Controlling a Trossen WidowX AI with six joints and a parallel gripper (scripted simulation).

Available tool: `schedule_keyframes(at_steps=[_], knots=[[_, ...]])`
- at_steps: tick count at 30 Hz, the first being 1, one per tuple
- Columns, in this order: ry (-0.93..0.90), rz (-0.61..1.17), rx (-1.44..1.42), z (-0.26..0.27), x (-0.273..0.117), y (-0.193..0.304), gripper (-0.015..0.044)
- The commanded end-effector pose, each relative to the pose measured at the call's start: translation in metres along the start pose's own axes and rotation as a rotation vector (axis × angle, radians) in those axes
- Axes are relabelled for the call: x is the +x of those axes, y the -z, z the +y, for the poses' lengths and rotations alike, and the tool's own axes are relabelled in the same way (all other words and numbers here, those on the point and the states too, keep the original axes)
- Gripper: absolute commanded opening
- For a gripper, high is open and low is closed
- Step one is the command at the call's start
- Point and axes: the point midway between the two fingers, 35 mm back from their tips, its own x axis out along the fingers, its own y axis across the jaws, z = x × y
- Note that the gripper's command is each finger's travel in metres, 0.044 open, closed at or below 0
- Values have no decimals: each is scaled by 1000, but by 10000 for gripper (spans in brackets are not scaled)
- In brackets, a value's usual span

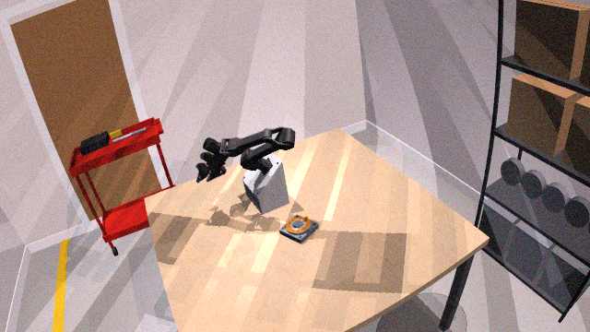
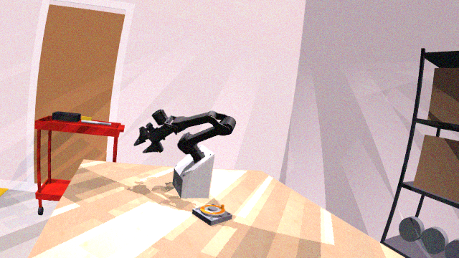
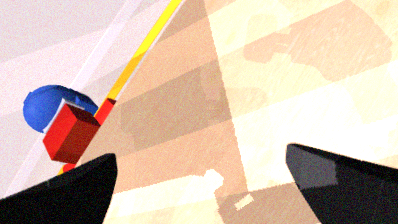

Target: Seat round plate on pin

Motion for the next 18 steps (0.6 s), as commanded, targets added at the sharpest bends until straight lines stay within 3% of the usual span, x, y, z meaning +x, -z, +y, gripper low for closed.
schedule_keyframes(at_steps=[1,15,18], knots=[[1,6,2,0,1,1,374],[112,482,-31,13,35,86,6],[129,551,-61,15,37,101,0]])
